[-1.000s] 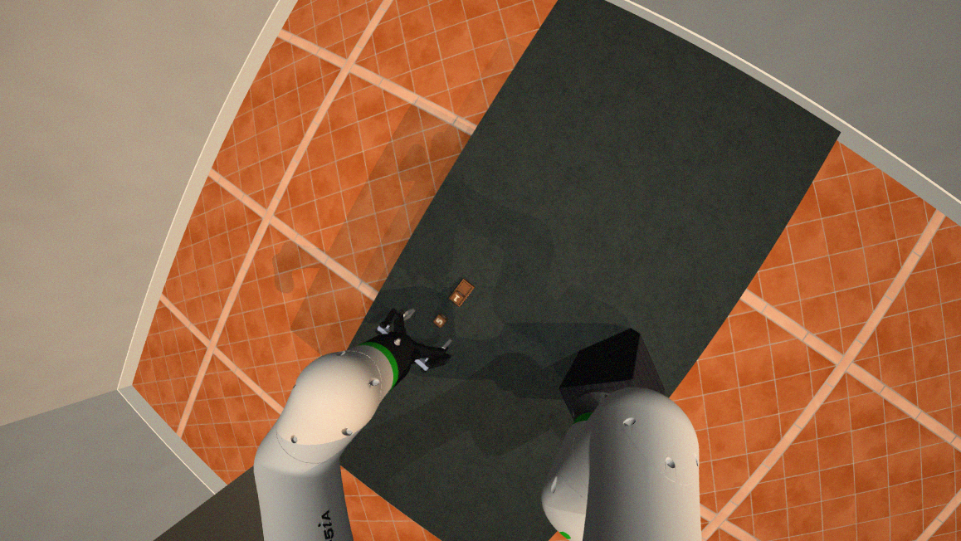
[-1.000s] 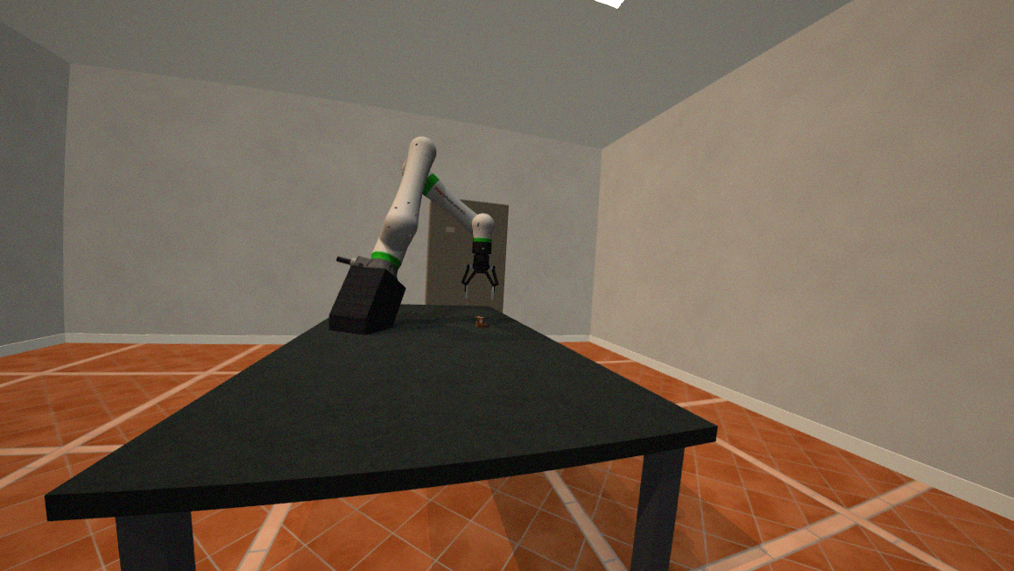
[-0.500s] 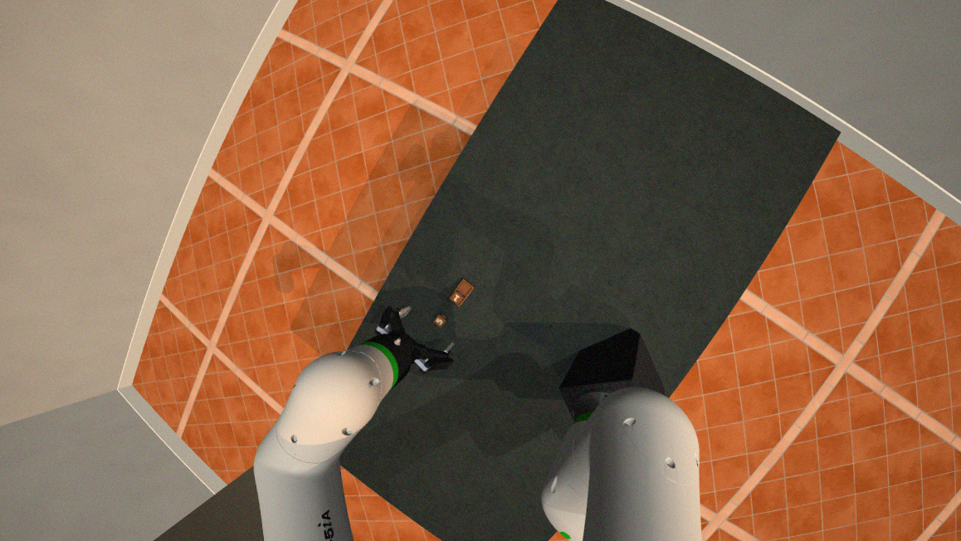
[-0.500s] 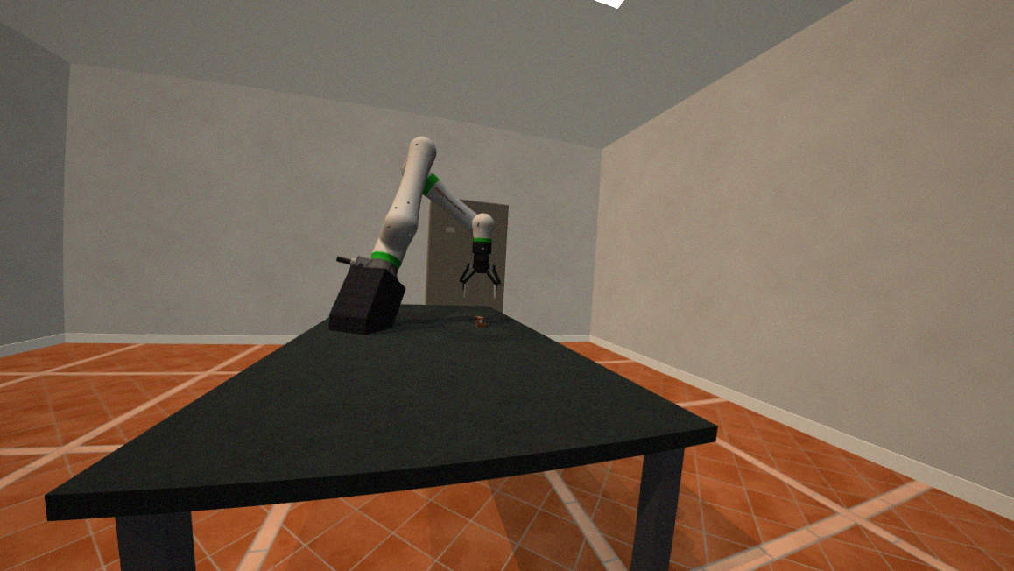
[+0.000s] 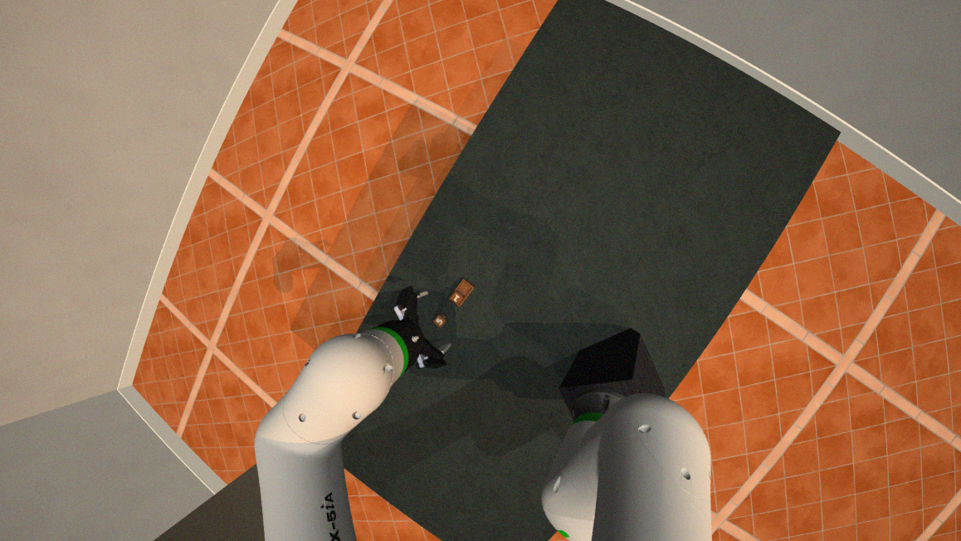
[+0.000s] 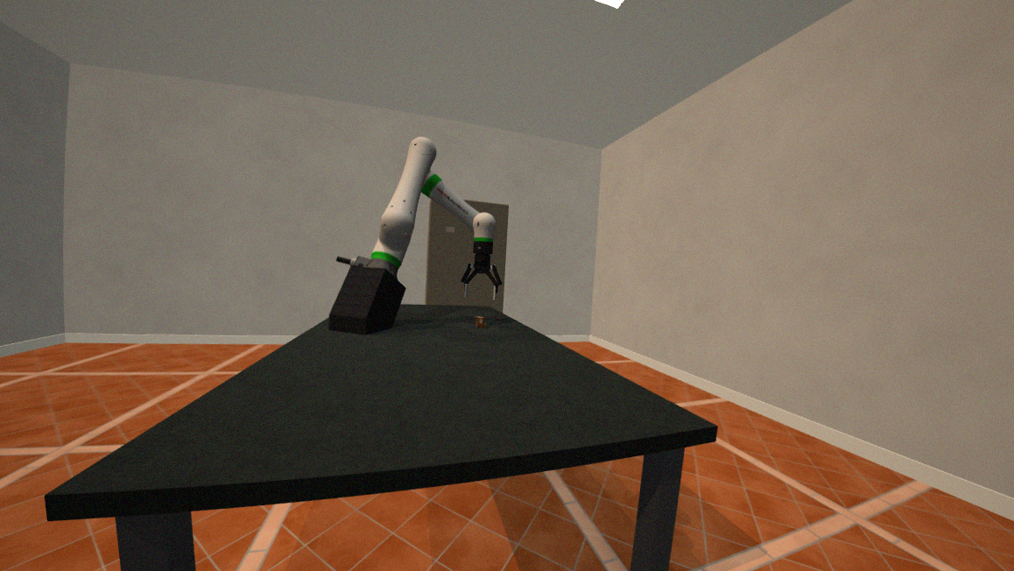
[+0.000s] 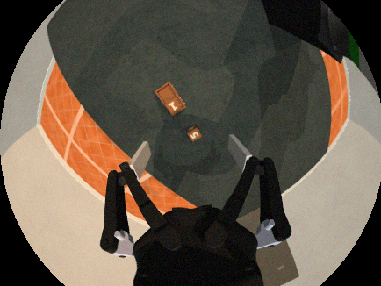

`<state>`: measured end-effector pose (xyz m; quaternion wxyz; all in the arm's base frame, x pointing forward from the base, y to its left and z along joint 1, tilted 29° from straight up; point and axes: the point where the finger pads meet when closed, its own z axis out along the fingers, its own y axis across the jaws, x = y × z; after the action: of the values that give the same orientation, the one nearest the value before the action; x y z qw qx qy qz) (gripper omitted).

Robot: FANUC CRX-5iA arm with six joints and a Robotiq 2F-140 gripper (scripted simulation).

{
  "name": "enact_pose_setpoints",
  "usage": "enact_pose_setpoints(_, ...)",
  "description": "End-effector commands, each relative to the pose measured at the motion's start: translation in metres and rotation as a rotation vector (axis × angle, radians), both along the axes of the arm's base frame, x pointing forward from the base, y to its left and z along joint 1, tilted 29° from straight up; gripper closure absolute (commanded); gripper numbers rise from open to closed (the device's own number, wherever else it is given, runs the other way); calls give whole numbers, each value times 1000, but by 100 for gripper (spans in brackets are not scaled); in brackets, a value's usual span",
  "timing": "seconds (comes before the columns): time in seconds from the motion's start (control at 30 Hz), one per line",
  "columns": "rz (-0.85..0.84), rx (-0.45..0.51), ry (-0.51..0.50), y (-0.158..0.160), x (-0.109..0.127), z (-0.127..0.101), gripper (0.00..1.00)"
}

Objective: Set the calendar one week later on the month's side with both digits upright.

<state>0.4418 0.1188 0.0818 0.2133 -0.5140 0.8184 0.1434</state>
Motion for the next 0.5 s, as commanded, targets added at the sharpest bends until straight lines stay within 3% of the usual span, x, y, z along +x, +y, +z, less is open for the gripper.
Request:
enact_pose_setpoints(0.0,-153,24,79,-9,1,-4,0)
enact_pose_setpoints(0.47,-567,121,293,-33,3,-16,0)
